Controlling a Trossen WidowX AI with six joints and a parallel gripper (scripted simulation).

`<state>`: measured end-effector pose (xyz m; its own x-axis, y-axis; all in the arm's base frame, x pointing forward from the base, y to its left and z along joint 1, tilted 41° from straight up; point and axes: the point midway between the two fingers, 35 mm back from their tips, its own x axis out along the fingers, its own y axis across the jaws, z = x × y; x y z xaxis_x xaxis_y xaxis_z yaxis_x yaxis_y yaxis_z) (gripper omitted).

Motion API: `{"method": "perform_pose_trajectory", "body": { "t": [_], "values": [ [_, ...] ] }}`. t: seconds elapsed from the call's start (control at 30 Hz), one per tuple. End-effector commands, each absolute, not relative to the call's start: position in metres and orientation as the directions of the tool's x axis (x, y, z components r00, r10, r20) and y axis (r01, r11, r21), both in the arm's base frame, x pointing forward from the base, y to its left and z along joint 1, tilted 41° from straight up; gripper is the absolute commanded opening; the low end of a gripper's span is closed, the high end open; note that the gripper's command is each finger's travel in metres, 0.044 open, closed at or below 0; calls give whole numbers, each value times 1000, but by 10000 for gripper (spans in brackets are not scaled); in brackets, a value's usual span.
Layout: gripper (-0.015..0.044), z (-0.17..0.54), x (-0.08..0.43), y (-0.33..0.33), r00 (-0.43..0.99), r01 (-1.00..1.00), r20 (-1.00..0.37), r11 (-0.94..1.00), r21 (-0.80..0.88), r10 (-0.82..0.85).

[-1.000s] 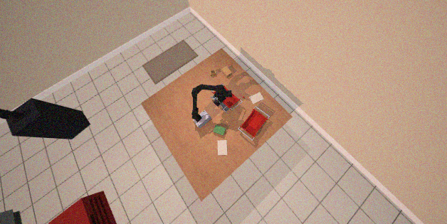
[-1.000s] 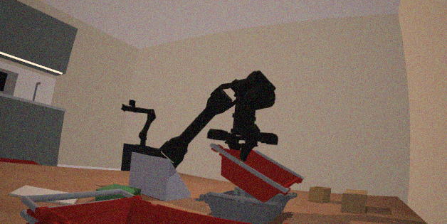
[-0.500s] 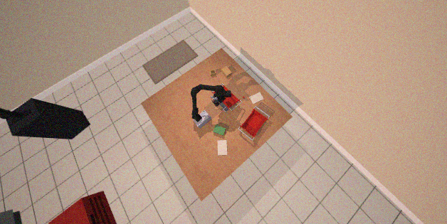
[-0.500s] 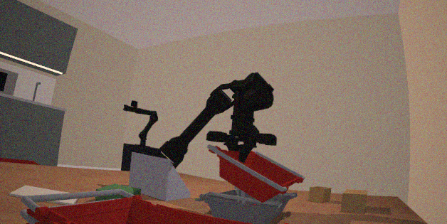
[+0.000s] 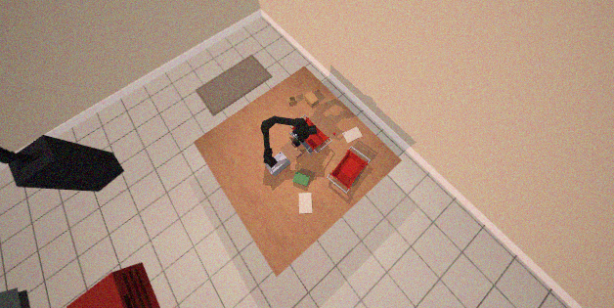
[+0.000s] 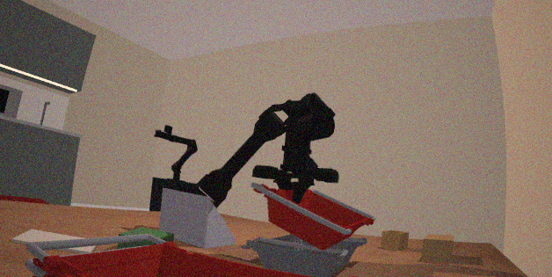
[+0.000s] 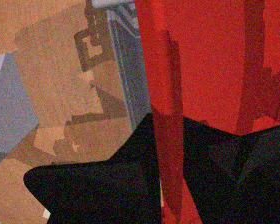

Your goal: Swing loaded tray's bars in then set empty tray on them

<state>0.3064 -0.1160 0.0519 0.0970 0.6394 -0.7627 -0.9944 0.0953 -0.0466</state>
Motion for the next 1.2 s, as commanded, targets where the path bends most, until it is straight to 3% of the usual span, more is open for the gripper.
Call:
{"method": "perform_pose_trajectory", "body": {
  "t": [0.0, 1.17],
  "values": [
    [0, 49, 303, -110, 84, -996, -762, 87, -37, 642],
    [0, 45, 300, -103, 84, -996, -762, 87, -37, 643]
  ]
}}
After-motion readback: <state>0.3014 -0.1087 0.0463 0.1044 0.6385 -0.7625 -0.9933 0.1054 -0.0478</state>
